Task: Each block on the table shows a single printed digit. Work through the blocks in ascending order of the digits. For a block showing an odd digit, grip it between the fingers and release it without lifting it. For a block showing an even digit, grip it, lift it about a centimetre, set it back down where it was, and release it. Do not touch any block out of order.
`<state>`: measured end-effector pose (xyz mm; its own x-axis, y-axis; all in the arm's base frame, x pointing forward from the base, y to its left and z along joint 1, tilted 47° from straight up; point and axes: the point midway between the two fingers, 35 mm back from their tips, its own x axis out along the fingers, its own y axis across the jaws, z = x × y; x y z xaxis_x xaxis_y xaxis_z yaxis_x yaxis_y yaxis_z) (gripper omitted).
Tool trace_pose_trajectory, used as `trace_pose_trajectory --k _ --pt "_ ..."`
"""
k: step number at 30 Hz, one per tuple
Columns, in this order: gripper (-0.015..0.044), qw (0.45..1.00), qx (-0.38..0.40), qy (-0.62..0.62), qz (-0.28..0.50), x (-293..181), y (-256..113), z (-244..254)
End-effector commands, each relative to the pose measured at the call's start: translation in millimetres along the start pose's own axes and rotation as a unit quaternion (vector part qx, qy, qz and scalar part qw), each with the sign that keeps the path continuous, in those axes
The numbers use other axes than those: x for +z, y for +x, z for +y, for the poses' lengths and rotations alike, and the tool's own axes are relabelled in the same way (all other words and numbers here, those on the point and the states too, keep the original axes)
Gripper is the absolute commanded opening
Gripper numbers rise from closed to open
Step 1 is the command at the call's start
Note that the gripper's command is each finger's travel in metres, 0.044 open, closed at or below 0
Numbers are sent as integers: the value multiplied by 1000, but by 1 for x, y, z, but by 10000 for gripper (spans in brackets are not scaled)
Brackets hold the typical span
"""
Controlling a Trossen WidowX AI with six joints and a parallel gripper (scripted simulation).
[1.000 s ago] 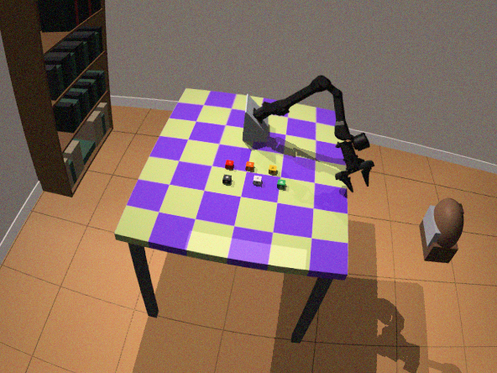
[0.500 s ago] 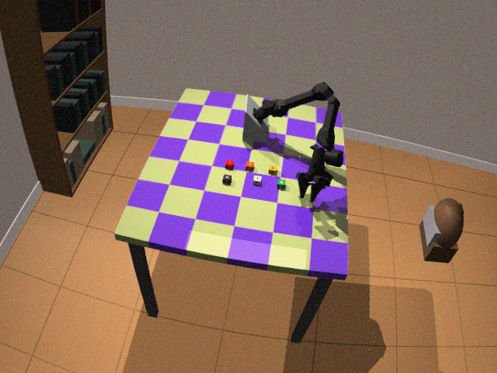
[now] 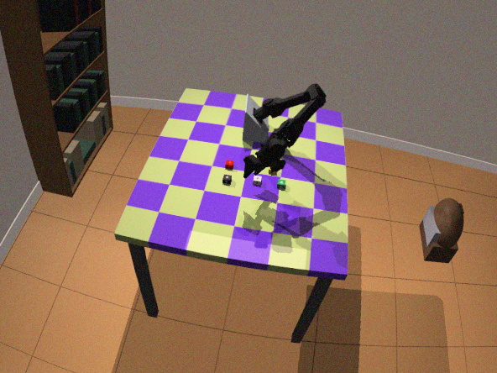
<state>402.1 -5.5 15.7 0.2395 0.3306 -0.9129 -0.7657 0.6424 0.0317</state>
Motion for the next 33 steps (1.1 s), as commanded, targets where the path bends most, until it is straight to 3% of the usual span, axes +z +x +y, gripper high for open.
trace_pose_trajectory --k 1,11,33 --pt "400 983 84 164 23 -70 0 1" --pt "400 841 250 479 15 -171 -21 32" --pt "400 840 251 482 15 -172 -21 32"
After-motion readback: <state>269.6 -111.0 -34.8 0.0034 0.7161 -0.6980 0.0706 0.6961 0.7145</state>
